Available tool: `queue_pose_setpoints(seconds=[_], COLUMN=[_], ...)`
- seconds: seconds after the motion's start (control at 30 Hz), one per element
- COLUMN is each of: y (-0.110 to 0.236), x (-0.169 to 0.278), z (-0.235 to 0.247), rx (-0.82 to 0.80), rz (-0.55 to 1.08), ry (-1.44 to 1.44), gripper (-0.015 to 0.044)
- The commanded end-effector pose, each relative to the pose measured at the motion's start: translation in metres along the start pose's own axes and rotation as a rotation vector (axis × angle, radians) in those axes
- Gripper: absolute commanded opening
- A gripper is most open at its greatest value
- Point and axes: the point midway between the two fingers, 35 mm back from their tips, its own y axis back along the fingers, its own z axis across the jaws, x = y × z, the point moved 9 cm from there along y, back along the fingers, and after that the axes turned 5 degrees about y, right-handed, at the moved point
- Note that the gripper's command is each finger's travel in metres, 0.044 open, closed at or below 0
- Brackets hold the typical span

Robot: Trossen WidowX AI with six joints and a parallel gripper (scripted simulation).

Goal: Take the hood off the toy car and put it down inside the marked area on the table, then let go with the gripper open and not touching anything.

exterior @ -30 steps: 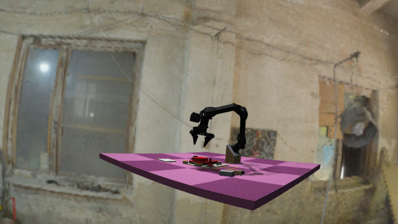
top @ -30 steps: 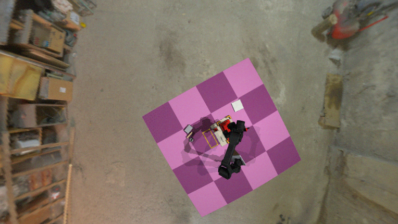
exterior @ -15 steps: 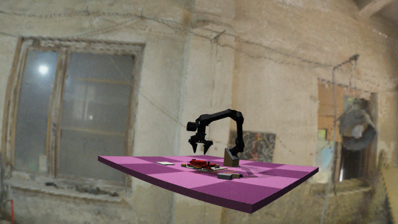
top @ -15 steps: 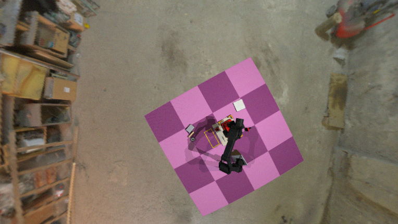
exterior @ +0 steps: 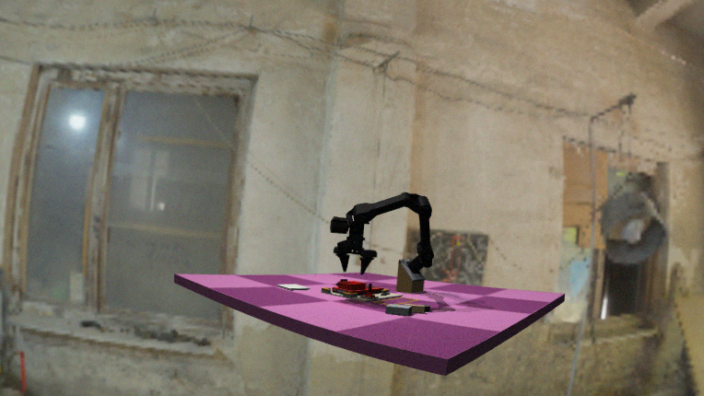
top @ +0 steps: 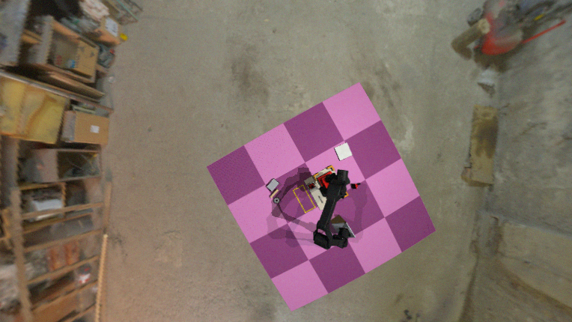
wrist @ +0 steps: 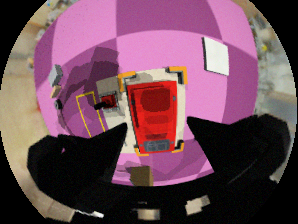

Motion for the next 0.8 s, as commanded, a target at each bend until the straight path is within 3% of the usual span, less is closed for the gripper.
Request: queue_pose_setpoints(seconds=[0.0, 0.77], y=[-0.005, -0.026], x=[0.0, 0.0], z=[0.0, 0.0], rx=[-0.005, -0.006], rz=[0.001, 0.001], ry=[-0.003, -0.003], gripper=[0.044, 0.044])
